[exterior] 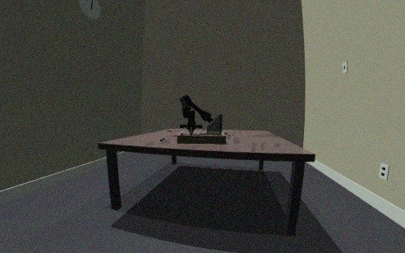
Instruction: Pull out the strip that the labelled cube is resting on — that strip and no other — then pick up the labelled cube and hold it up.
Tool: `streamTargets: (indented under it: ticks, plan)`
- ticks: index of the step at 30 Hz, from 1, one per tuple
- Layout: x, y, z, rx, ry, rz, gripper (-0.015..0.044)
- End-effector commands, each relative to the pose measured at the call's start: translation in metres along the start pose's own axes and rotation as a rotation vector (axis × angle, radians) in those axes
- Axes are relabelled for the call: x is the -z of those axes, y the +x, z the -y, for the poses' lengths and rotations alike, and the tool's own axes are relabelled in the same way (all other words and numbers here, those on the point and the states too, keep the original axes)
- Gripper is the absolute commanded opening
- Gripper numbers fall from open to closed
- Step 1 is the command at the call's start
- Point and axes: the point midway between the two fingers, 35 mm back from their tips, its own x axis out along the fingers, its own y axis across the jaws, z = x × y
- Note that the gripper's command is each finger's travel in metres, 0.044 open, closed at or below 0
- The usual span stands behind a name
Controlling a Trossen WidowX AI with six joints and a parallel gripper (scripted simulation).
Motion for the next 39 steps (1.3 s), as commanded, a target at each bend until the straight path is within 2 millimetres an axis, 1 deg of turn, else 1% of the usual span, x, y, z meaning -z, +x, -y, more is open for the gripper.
streamTargets:
  ticks: [1, 39]
  plan:
    - [0.013, 0.007, -0.001, -0.004, -0.008, -0.024, 0.0]
    - [0.07, 0.006, 0.001, -0.004, -0.01, -0.027, 0.0]
